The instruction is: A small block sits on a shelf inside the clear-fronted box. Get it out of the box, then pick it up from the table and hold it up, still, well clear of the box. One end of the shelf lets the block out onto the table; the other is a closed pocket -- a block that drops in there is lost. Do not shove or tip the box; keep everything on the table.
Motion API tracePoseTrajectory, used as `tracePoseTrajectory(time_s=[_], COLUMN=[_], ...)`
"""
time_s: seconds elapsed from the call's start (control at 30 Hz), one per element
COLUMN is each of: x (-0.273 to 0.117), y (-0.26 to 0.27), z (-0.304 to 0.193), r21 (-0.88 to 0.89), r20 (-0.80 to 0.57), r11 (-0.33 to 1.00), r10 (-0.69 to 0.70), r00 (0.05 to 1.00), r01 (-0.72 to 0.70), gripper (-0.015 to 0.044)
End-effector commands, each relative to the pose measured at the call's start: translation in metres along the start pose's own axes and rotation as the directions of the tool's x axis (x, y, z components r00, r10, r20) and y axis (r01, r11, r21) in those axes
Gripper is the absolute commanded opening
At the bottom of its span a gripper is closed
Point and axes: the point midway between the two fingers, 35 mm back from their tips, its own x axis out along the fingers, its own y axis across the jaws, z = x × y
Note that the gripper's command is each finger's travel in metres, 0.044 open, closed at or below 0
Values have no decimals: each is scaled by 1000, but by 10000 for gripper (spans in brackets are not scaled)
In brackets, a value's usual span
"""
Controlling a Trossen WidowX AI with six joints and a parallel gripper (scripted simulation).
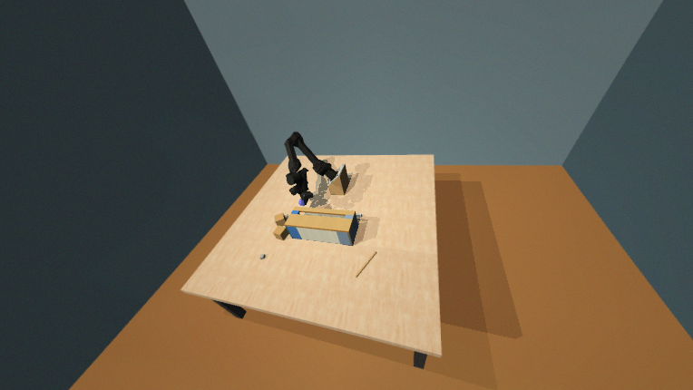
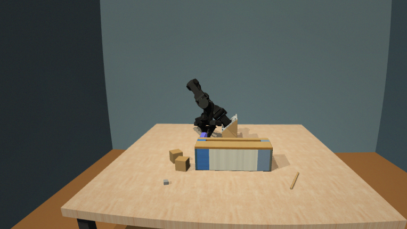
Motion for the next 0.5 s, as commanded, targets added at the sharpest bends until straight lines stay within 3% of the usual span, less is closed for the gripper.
tracePoseTrajectory(time_s=[0.0,0.47], x=[-4,-15], y=[0,0], z=[3,2], r21=[-158,-653], r20=[11,27], r11=[987,757], r10=[-5,-23], r00=[1000,999], r01=[6,35], gripper=[0,0])
